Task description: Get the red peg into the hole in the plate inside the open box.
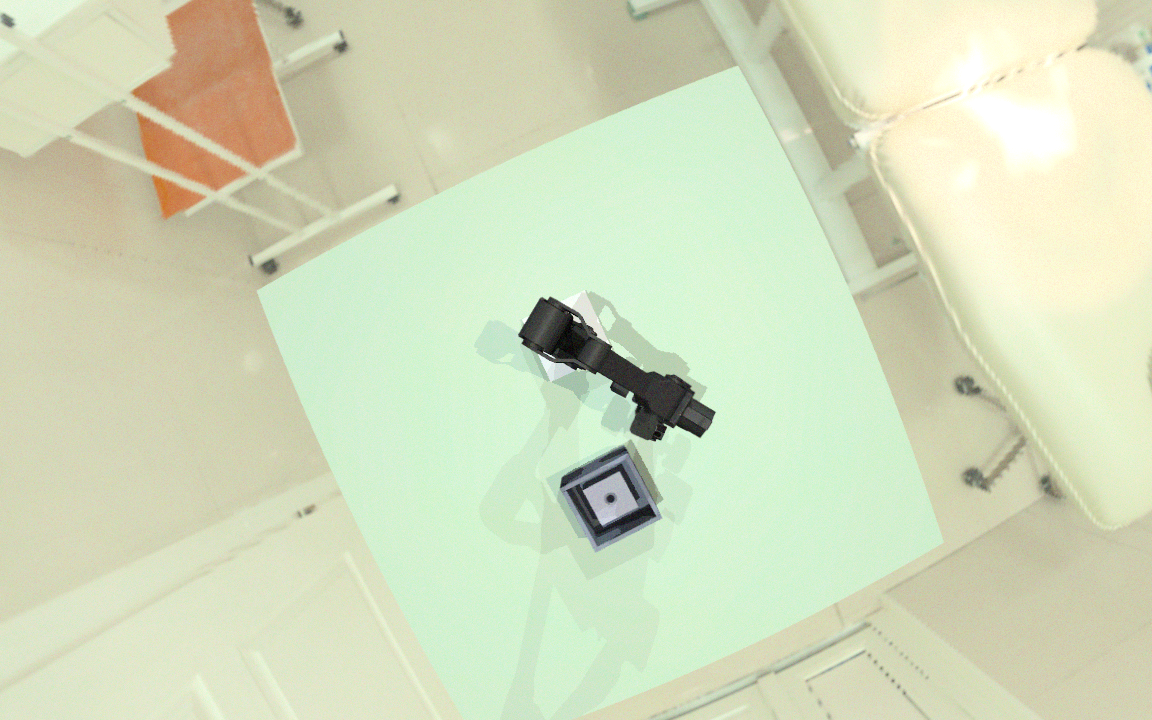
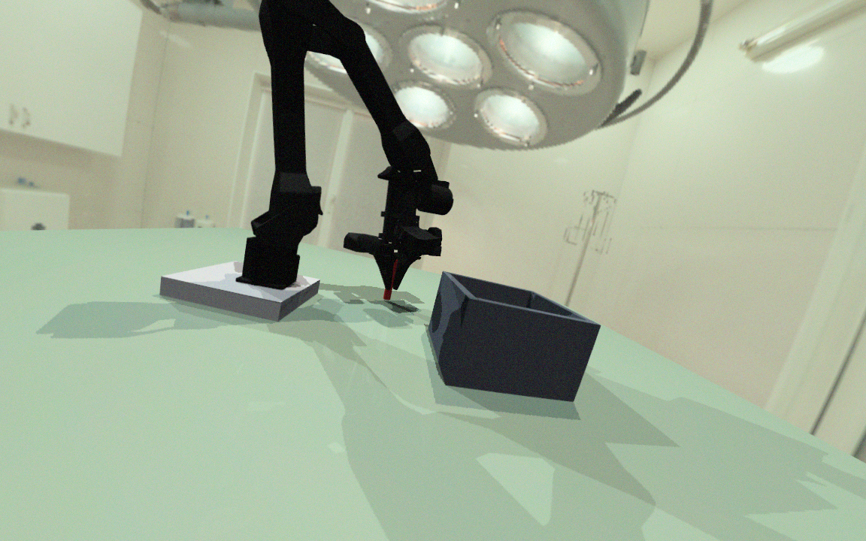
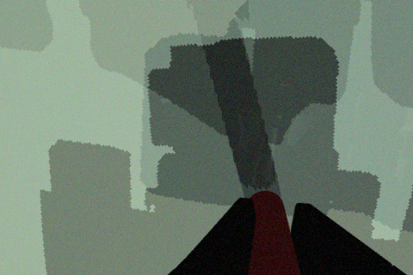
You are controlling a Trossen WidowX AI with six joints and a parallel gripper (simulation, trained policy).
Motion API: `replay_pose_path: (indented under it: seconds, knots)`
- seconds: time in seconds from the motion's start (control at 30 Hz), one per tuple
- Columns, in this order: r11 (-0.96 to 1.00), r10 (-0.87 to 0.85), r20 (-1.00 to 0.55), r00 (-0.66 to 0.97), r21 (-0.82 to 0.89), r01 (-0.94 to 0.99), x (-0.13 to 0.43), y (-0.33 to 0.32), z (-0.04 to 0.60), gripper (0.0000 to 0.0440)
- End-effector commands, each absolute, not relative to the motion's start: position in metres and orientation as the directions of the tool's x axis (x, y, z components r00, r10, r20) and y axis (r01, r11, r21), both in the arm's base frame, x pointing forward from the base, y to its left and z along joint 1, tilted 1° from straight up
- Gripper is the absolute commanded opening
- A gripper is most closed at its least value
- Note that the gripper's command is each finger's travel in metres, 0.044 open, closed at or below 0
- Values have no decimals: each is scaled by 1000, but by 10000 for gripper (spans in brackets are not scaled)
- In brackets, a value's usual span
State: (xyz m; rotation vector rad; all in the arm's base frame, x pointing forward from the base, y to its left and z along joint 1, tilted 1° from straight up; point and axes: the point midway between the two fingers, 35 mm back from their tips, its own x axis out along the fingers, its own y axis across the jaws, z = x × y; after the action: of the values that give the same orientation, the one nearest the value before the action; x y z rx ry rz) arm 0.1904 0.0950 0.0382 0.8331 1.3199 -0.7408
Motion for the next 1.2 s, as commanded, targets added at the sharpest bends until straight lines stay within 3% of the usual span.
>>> replay_pose_path:
  seconds: [0.0, 0.63, 1.17]
  knots:
    - [544, -13, -987, 159, 126, 829, 199, 90, 52, 0]
    - [616, -124, -943, 309, 171, 769, 240, 47, 130, 0]
    - [550, -204, -923, 328, 169, 818, 274, -13, 146, 0]
